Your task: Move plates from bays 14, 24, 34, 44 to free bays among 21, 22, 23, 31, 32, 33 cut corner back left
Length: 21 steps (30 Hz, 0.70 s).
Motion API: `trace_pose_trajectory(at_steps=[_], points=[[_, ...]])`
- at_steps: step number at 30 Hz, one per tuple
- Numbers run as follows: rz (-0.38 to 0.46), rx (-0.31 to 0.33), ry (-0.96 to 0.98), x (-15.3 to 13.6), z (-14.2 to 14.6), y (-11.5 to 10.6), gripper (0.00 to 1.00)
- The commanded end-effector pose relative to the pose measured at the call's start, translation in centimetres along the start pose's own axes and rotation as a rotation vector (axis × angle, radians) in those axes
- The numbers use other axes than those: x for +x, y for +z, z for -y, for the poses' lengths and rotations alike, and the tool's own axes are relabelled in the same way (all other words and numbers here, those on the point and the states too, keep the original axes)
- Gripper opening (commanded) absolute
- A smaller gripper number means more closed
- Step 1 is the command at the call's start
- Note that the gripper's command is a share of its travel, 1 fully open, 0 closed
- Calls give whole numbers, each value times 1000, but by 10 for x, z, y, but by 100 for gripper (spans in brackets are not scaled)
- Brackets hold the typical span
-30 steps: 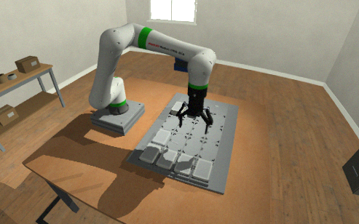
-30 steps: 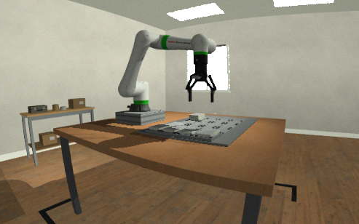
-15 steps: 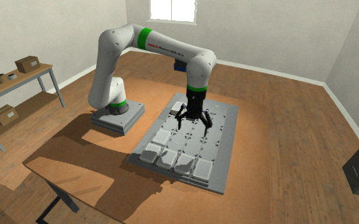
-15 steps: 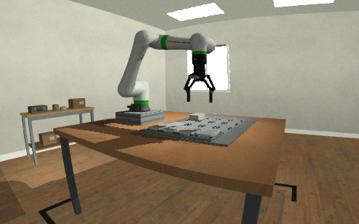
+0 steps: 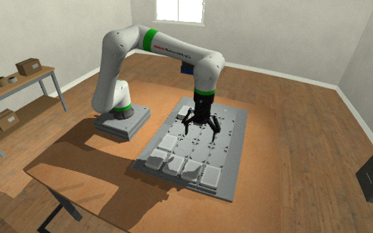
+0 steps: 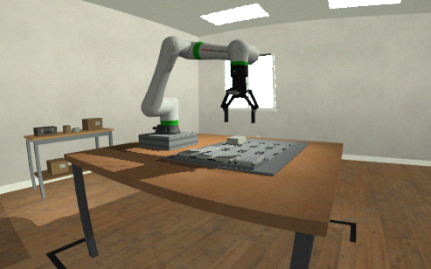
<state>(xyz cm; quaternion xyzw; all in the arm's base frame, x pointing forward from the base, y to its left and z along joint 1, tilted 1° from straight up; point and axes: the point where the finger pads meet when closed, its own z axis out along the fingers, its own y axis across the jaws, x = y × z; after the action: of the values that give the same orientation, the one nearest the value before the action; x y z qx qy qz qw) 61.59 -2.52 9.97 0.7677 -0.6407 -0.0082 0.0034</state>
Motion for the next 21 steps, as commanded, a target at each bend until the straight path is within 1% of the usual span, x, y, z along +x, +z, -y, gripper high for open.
trace_pose_trajectory(at_steps=[1,21], points=[[-1,2,0,0,1,-1,100],[-1,2,0,0,1,-1,100]])
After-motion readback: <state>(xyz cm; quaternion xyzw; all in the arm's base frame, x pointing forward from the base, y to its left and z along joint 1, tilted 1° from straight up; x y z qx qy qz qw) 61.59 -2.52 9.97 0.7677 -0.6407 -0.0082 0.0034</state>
